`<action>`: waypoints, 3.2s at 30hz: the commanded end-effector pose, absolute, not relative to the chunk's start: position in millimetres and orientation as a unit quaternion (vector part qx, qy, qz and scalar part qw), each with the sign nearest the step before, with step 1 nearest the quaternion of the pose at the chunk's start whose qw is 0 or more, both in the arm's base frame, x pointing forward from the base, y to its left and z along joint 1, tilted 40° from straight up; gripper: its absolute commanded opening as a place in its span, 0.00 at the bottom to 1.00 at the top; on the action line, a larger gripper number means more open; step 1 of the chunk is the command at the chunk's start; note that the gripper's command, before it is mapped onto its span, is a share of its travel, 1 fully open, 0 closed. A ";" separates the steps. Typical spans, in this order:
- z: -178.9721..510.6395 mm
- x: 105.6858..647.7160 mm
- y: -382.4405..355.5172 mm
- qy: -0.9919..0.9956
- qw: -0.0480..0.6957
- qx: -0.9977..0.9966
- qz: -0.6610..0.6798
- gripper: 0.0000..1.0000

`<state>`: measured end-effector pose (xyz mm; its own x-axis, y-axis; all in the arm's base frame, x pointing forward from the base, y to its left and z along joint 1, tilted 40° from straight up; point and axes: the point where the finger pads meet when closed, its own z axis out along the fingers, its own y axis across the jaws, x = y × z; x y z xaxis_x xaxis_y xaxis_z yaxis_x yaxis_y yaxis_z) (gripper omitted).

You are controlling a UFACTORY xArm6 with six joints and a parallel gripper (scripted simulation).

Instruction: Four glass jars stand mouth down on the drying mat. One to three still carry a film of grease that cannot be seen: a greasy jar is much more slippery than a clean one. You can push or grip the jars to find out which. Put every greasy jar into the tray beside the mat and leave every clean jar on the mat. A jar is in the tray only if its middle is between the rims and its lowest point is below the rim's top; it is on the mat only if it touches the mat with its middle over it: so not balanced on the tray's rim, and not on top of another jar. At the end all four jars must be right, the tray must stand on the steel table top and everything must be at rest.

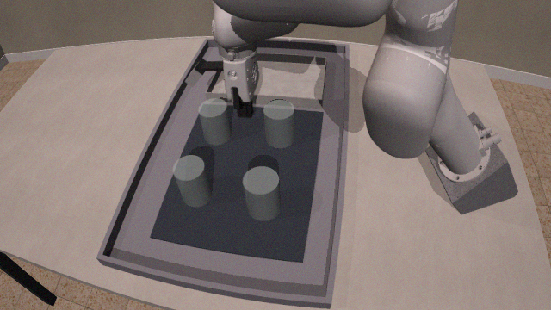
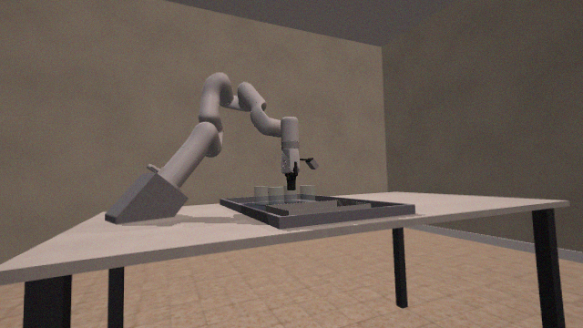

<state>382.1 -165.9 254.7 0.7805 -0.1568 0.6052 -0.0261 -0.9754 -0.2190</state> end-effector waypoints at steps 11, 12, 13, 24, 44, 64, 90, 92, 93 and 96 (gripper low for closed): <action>256.0 382.4 -166.5 0.049 0.099 -0.938 -0.329 0.00; 256.0 382.4 -166.5 0.049 0.099 -0.938 -0.329 0.00; 256.0 382.4 -166.5 0.049 0.099 -0.938 -0.329 0.00; 256.0 382.4 -166.5 0.049 0.099 -0.938 -0.329 0.00; 256.0 382.4 -166.5 0.049 0.099 -0.938 -0.329 0.00; 285.2 358.5 -172.3 0.049 0.099 -0.938 -0.329 0.00; 348.8 344.2 -46.2 0.049 0.099 -0.938 -0.329 0.00; 352.9 345.4 -30.7 0.049 0.099 -0.938 -0.329 0.00; 354.9 345.9 -23.0 0.049 0.099 -0.938 -0.329 0.00; 358.9 347.1 -7.4 0.049 0.099 -0.938 -0.329 0.00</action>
<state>344.1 -27.1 353.1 0.7771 -0.1502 0.6111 -0.0037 -0.9722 -0.2343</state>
